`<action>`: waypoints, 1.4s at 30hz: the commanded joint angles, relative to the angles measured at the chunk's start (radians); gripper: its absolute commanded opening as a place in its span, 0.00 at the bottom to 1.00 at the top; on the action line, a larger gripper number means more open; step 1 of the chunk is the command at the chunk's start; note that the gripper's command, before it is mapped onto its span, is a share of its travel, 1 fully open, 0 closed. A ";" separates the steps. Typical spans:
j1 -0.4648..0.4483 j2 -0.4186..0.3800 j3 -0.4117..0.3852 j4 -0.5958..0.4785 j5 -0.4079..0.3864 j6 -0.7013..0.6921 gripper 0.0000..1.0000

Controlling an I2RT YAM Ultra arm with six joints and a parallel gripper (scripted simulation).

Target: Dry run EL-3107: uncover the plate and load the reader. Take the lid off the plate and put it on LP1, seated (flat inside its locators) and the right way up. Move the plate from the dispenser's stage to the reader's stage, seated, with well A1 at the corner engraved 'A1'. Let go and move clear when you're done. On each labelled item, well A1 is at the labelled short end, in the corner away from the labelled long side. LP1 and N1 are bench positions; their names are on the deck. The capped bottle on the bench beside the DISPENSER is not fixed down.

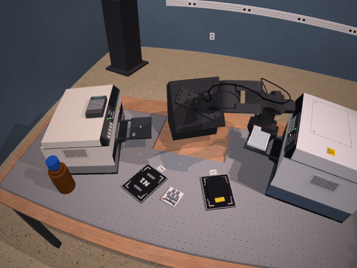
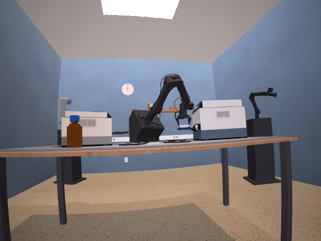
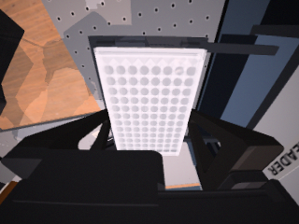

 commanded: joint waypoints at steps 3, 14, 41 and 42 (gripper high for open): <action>0.014 -0.009 0.001 0.002 -0.005 -0.006 0.86; 0.017 -0.013 -0.002 -0.002 -0.004 -0.003 0.86; 0.014 -0.020 -0.034 0.032 -0.015 -0.025 0.86; 0.007 -0.020 -0.026 0.035 -0.015 -0.027 0.86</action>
